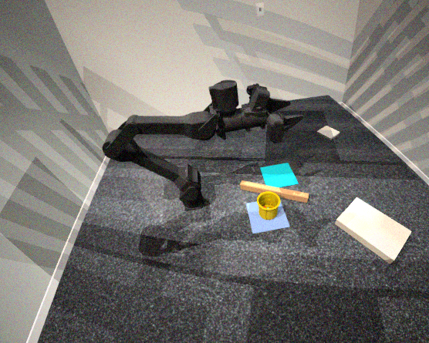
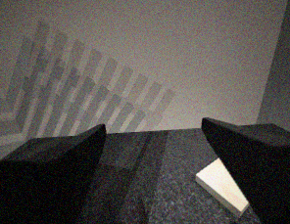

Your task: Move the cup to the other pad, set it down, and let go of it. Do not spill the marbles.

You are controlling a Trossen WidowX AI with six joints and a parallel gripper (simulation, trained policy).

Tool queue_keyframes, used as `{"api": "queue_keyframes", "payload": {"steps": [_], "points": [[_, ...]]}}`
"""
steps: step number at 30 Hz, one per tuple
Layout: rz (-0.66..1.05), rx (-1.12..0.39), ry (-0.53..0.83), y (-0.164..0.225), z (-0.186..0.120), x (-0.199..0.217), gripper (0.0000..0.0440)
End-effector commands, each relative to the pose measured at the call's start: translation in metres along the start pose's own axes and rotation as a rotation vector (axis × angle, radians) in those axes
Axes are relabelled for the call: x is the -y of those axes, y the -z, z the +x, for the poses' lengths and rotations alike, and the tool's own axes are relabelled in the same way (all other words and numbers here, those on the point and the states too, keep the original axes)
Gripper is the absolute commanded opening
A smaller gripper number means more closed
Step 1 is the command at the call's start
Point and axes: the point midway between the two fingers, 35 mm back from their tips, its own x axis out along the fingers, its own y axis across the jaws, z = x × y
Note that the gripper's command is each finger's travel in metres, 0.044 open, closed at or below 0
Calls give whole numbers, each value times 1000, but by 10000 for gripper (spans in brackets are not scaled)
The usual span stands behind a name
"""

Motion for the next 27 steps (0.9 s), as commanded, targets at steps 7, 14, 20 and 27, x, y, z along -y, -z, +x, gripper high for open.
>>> {"api": "queue_keyframes", "payload": {"steps": [7, 14, 20, 27], "points": [[16, -64, 19, 10, -3, 1, 216], [40, -158, 18, 23, -5, -3, 94], [71, -246, 3, 31, -7, -10, 85], [103, -354, -8, 39, -10, -17, 85]]}}
